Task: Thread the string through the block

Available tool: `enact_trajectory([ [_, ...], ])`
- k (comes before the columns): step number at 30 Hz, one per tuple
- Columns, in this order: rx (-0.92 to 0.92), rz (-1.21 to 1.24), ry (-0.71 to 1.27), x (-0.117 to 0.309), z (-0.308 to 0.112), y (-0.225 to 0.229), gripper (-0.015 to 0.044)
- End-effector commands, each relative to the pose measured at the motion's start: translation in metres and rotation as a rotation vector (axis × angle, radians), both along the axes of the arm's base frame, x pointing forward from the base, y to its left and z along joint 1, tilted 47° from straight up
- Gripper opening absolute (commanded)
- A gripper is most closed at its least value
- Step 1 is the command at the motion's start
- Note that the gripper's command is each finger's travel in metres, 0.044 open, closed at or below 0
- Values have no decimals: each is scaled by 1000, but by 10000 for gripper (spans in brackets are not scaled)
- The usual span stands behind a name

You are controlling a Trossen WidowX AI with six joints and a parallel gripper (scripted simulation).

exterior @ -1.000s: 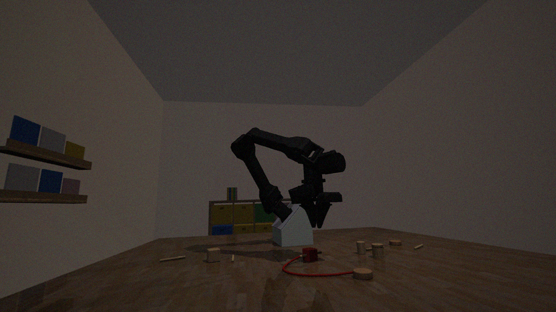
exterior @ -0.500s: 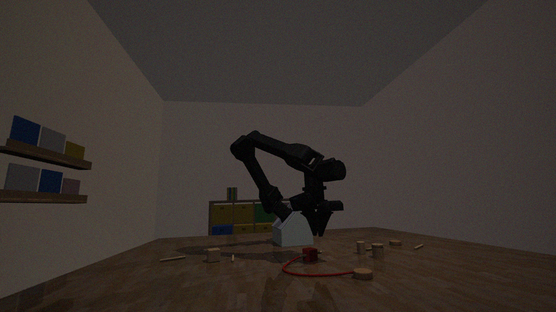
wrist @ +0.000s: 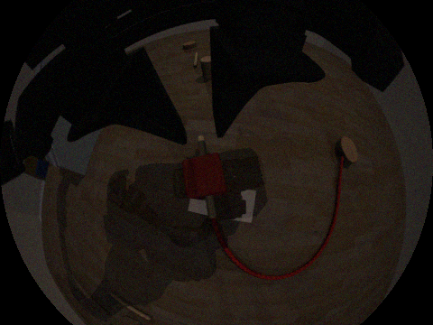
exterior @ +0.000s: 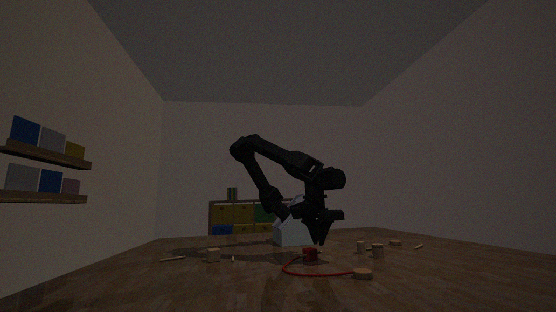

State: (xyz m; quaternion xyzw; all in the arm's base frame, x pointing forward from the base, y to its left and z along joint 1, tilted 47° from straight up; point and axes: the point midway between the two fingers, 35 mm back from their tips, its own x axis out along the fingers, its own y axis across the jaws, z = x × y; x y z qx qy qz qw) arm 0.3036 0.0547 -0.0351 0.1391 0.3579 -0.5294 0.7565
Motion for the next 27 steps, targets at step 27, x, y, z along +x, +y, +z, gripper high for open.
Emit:
enact_trajectory([
  [27, -6, -3, 1, 2, -18, -22, 0],
])
